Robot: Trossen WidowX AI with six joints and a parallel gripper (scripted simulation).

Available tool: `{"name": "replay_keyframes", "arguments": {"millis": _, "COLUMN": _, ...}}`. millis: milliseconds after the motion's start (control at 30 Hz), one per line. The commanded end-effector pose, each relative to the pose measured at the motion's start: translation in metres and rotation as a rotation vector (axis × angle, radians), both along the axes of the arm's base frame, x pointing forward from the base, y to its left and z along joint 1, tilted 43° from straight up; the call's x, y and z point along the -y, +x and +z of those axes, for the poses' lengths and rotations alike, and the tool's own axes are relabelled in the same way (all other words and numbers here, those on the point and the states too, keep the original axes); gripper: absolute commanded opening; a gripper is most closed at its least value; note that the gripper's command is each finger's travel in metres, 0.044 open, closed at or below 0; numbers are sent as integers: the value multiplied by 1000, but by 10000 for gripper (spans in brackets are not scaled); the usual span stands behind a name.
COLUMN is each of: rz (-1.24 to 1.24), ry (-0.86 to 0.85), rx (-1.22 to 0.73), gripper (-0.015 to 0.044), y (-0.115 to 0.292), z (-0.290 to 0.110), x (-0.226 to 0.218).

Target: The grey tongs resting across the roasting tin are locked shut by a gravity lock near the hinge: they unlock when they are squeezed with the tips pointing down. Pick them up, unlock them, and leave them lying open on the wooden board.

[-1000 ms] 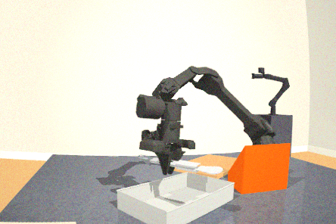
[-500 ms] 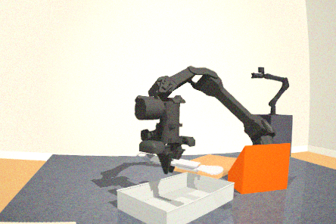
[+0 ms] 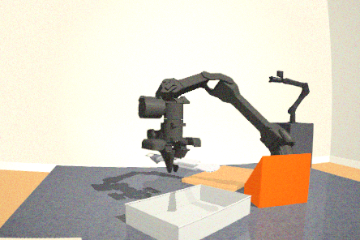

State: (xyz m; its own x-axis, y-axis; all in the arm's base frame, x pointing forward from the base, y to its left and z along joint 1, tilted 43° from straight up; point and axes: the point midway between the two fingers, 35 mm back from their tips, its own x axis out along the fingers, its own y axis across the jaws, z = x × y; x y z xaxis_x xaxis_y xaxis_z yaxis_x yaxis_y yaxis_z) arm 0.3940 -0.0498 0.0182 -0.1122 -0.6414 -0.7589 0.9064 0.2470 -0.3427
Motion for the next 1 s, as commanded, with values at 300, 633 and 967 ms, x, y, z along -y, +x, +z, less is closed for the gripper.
{"name": "replay_keyframes", "arguments": {"millis": 300, "rz": -112, "ry": -23, "rx": 97, "gripper": -150, "y": -24, "z": 79, "x": 56}}
{"name": "replay_keyframes", "arguments": {"millis": 633, "rz": -205, "ry": -50, "rx": 175, "gripper": -150, "y": -57, "z": 136, "x": 95}}
{"name": "replay_keyframes", "arguments": {"millis": 967, "rz": -275, "ry": -76, "rx": 231, "gripper": -150, "y": -90, "z": 174, "x": 119}}
